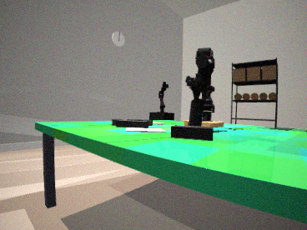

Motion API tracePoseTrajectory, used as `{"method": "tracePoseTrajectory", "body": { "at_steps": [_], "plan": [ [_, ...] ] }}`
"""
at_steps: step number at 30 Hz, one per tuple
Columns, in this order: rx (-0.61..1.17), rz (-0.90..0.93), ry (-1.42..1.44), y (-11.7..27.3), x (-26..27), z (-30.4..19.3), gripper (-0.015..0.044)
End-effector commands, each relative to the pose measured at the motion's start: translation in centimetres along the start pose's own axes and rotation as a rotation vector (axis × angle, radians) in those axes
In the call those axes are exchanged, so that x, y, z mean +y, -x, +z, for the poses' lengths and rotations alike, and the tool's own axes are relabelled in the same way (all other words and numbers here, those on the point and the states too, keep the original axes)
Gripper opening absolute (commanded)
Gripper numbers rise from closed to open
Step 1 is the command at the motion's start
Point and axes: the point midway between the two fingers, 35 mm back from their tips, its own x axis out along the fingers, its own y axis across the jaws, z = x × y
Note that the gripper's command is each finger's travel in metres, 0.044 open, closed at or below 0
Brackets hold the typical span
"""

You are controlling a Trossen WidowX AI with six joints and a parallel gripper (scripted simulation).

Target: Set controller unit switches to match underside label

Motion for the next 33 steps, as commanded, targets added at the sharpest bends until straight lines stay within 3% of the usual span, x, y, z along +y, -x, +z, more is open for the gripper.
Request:
{"method": "tracePoseTrajectory", "body": {
  "at_steps": [1, 33],
  "plan": [
    [0.017, -0.011, -0.001, -0.5, 0.1, -0.6, 0.0336],
    [0.094, -0.011, -0.002, -0.8, 0.1, -3.0, 0.0338]
  ]
}}
